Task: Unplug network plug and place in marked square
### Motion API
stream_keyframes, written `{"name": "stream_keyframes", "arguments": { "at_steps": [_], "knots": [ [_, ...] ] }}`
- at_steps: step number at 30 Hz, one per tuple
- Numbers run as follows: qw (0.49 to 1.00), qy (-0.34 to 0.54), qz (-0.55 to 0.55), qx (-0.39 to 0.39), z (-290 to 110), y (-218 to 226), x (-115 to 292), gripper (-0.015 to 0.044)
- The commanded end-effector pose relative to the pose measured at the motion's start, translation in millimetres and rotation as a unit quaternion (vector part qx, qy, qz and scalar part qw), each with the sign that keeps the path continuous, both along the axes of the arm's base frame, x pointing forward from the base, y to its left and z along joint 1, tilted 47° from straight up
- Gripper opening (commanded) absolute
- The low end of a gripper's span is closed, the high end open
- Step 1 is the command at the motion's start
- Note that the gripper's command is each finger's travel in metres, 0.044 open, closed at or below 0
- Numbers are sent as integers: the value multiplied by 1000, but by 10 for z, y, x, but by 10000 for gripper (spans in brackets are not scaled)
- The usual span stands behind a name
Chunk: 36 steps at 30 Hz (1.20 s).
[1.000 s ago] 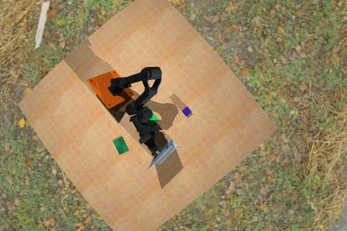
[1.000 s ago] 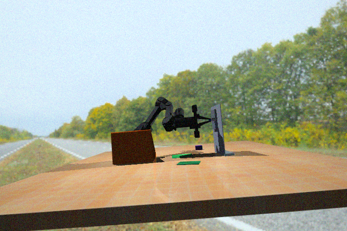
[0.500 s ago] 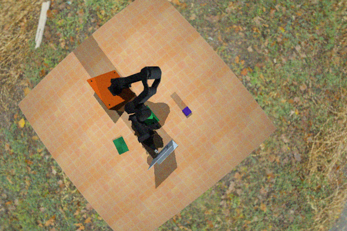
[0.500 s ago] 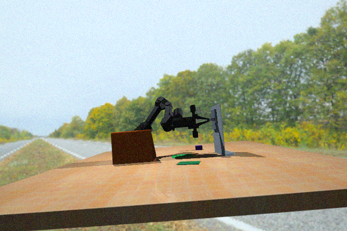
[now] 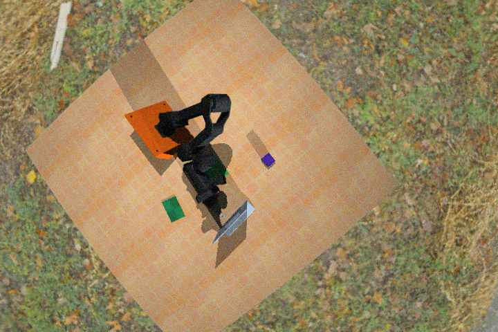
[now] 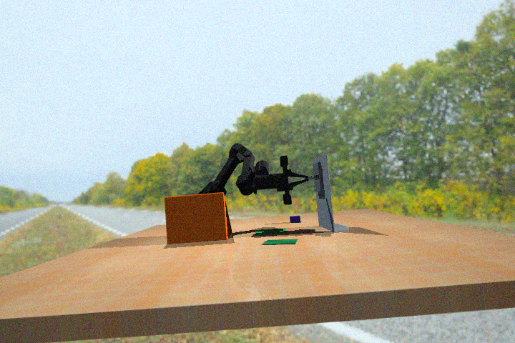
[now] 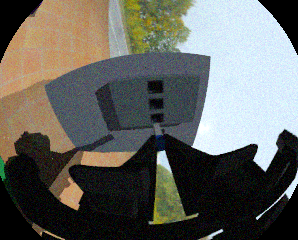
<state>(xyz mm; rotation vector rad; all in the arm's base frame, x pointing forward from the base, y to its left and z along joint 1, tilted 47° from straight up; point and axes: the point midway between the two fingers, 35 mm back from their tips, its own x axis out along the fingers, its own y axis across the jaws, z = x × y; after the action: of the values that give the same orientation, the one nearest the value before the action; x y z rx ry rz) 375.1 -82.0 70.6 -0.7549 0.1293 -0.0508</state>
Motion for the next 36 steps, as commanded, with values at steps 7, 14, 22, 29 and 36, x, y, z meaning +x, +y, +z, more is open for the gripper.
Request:
{"name": "stream_keyframes", "arguments": {
  "at_steps": [7, 14, 22, 29, 36],
  "knots": [
    [1000, 7, 3, -2, -18, 2, -85, 0],
    [1000, 10, 4, -2, -24, -5, -132, 0],
    [1000, 14, 4, -2, -31, -14, -184, 0],
    [1000, 17, 4, -2, -38, -21, -231, 0],
    [1000, 20, 4, -1, -44, -29, -277, 0]
  ]
}}
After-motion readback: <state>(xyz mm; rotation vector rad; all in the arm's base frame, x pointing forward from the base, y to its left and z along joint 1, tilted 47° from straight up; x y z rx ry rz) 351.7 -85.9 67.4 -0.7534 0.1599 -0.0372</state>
